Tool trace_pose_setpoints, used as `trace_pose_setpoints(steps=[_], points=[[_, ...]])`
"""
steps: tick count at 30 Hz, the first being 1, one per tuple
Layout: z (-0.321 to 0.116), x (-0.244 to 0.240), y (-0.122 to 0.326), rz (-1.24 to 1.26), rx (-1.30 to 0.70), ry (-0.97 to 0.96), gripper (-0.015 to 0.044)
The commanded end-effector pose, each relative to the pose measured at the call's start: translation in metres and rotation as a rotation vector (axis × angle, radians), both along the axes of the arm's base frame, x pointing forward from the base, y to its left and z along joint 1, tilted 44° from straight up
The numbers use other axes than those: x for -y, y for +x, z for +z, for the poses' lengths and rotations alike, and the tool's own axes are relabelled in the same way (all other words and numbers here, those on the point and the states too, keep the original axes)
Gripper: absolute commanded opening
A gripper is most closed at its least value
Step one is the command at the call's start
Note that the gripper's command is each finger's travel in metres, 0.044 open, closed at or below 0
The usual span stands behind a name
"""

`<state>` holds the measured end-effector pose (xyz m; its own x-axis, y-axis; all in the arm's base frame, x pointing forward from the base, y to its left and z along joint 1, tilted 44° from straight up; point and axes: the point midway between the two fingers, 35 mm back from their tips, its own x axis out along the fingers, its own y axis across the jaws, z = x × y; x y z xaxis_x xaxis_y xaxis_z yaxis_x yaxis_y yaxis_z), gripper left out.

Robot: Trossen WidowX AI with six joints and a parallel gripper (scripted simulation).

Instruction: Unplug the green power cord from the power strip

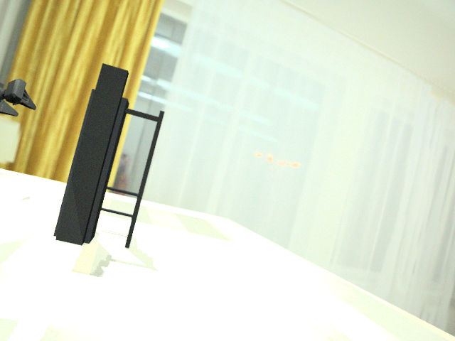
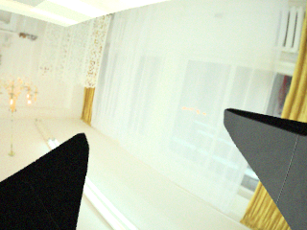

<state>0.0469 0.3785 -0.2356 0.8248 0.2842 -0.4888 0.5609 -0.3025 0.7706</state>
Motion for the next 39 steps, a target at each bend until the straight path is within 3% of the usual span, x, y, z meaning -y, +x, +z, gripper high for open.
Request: trace_pose_setpoints(steps=[1, 9, 16, 24, 35, 39], points=[[0.001, 0.0, 0.003, -0.013, -0.005, 0.007, 0.0374], [0.059, 0.027, 0.114, -0.63, -0.155, 0.332, 0.0164], [0.108, 0.083, 0.187, -1.133, -0.16, 0.609, 0.016], [0.166, 0.17, 0.238, -1.685, -0.028, 0.927, 0.016], [0.248, 0.307, 0.244, -2.381, 0.468, 1.356, 0.016], [0.253, 0.314, 0.242, -2.416, 0.51, 1.379, 0.016]])
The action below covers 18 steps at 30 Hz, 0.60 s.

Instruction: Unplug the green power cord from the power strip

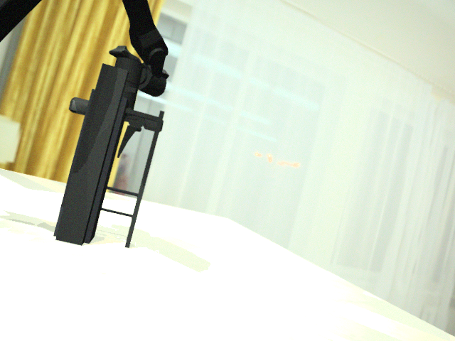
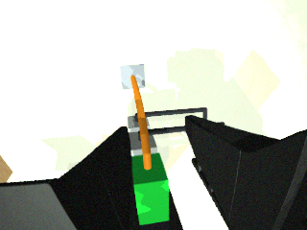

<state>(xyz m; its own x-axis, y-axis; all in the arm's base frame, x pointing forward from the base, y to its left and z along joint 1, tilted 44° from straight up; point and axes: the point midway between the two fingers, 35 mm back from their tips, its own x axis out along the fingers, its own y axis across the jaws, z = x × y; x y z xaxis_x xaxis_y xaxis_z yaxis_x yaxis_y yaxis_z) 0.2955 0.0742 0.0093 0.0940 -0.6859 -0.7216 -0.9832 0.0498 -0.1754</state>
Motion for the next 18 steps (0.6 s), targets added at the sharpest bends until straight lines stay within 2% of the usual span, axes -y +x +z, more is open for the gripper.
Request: trace_pose_setpoints(steps=[1, 18], points=[[0.008, 0.01, -0.007, -0.091, 0.023, 0.011, 0.016], [0.019, 0.021, -0.009, -0.091, 0.023, 0.01, 0.016]])
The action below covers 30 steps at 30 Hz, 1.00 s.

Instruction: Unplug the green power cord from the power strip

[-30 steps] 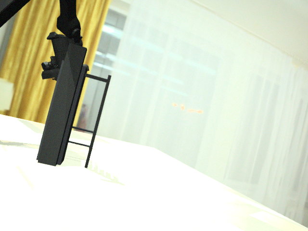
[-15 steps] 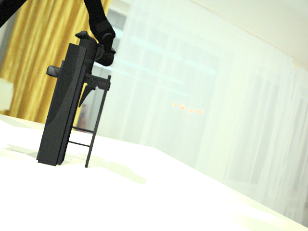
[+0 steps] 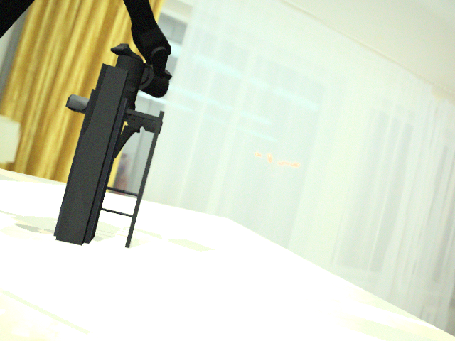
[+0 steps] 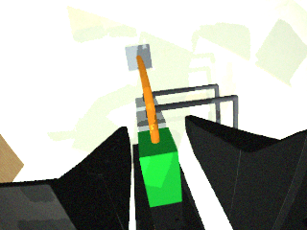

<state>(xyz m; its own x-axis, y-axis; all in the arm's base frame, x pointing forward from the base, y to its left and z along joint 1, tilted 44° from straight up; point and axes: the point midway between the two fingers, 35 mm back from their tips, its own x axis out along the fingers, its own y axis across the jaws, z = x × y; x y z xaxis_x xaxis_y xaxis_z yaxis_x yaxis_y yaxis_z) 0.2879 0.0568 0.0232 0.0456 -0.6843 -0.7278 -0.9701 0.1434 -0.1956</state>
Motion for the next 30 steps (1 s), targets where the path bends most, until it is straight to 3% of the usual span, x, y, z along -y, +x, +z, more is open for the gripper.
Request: trace_pose_setpoints(steps=[1, 30], points=[[0.006, 0.005, -0.001, 0.003, 0.001, -0.001, 0.016], [0.012, 0.03, -0.008, 0.003, 0.0, -0.003, 0.016]])
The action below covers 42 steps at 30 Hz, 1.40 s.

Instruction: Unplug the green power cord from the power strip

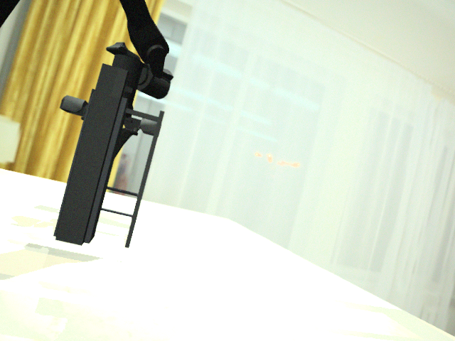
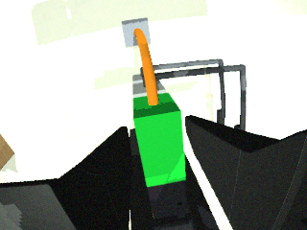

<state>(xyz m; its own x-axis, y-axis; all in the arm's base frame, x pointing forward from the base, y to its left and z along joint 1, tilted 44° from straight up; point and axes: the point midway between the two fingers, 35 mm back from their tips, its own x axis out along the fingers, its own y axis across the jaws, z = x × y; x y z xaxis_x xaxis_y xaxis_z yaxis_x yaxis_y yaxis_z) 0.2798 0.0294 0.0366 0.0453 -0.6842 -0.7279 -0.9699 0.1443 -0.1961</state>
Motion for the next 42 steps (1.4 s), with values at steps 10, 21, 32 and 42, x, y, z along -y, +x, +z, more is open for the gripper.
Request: trace_pose_setpoints(steps=[10, 21, 32, 42], points=[[0.0, 0.0, 0.0, 0.0, 0.0, 0.0, 0.0015], [-0.006, -0.007, 0.004, 0.001, 0.0, 0.001, 0.0], [-0.016, -0.02, 0.009, 0.002, 0.0, 0.002, 0.0], [-0.025, -0.034, 0.012, 0.003, 0.001, 0.003, 0.0]])
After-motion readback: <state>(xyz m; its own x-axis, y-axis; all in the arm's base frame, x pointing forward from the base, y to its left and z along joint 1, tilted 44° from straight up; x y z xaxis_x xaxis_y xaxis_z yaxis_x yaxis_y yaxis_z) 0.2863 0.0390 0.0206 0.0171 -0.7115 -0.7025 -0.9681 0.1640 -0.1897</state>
